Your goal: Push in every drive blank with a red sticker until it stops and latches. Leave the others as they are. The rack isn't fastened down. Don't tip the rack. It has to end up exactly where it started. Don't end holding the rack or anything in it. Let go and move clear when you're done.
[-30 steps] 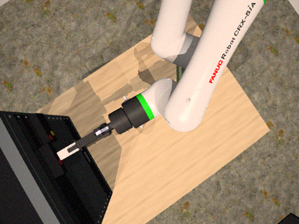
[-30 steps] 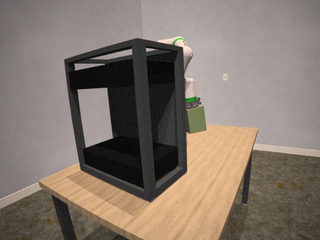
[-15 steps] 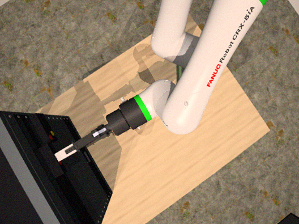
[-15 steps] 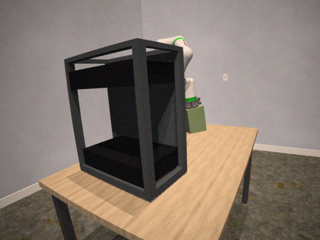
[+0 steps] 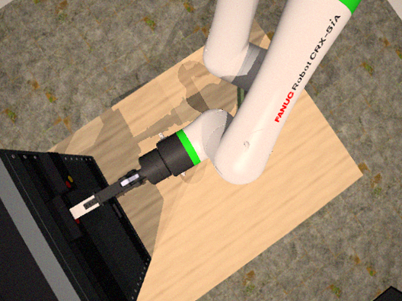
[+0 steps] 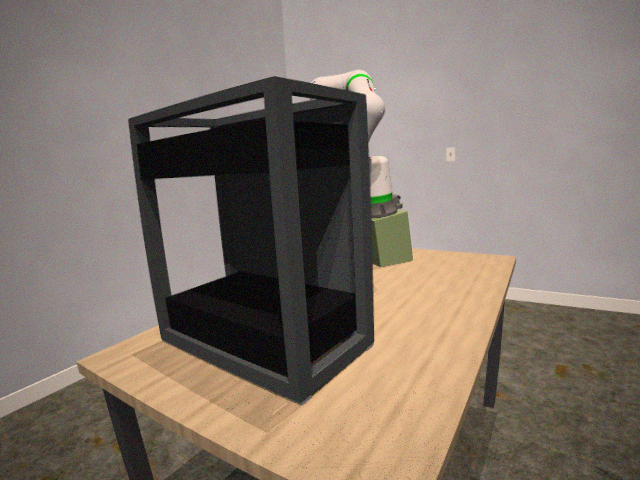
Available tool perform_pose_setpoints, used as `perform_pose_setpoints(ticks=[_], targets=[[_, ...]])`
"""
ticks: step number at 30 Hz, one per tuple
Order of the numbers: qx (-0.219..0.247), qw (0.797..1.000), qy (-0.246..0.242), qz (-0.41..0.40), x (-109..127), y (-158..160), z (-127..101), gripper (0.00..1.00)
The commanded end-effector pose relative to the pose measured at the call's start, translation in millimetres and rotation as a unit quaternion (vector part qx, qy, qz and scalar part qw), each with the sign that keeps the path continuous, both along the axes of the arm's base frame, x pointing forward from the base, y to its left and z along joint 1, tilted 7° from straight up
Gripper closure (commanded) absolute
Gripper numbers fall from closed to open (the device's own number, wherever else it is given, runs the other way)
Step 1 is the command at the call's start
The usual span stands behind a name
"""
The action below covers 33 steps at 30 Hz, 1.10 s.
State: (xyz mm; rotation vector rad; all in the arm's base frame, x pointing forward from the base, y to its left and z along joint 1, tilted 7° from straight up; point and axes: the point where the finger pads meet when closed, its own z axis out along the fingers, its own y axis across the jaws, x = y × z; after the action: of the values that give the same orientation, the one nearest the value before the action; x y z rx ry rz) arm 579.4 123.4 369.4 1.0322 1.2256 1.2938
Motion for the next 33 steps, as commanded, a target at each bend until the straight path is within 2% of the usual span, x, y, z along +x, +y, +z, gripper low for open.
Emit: perform_pose_setpoints(ticks=[1,33], targets=[[0.0,1.0,0.0,0.0,0,0,0,1.0],[0.0,1.0,0.0,0.0,13,1,1,1.0]])
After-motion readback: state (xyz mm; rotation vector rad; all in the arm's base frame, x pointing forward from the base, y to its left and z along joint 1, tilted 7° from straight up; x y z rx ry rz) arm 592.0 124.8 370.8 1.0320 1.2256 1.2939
